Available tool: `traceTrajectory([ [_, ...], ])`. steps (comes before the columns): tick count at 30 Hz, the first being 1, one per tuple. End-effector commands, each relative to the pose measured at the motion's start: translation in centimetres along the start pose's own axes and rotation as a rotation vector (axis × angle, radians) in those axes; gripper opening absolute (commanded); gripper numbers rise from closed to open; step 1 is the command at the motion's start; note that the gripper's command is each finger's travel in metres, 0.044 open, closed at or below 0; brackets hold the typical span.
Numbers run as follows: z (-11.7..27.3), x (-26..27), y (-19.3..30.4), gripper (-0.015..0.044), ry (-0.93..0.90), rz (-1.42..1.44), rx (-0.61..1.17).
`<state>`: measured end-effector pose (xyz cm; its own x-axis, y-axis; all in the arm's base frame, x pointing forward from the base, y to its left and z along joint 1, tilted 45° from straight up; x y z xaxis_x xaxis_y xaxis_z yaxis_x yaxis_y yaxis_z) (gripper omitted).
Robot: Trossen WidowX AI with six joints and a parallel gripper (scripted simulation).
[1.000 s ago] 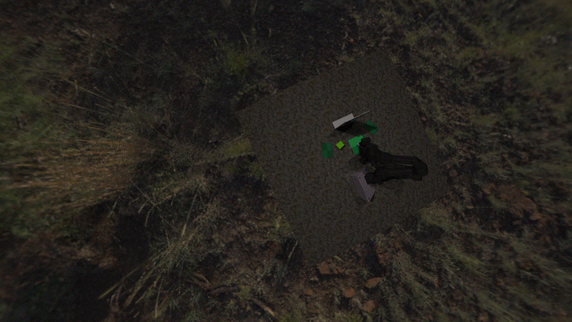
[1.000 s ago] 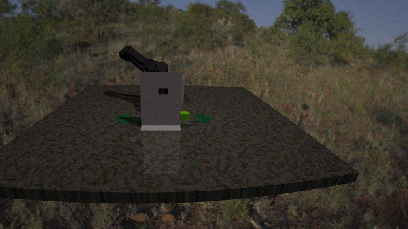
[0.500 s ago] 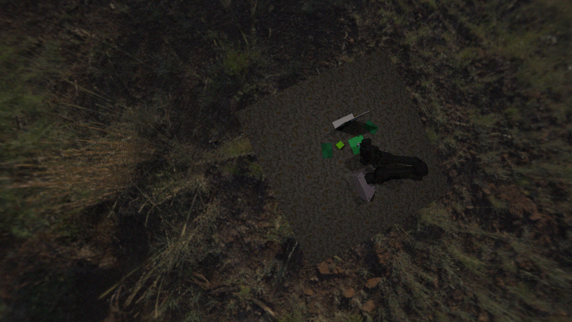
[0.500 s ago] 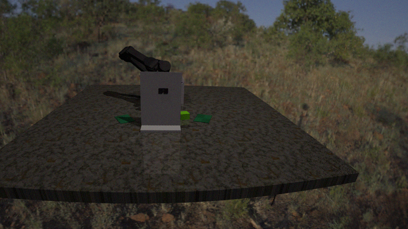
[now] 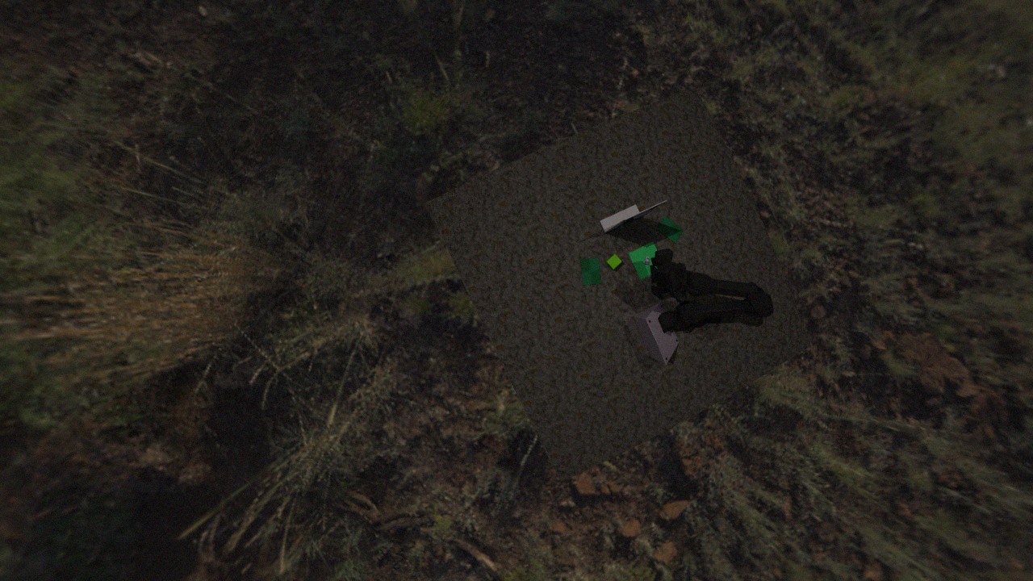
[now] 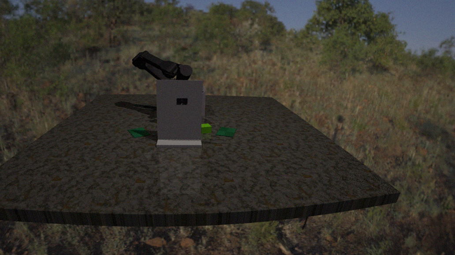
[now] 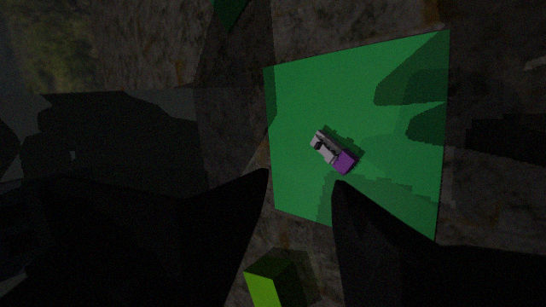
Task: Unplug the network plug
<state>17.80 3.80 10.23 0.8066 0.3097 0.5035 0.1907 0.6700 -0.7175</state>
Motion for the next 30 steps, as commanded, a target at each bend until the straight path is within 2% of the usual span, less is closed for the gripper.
traceTrajectory([
  [1, 0.3, 0.2, 0.1, 0.0156, 0.004, 0.0, -0.002],
  [30, 2.8, 1.9, 0.1, 0.0156, 0.009, 0.001, 0.002],
])
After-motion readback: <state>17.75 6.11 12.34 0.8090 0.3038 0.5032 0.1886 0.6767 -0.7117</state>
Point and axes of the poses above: the point midway between the two fingers, 35 mm back from their tips, its own z axis back along the fingers, its own x axis across the jaws, y = z × x, the point moved 8 cm from there along z, back along the fingers, and after that the axes turned 5 degrees about z, right-handed, at the moved point
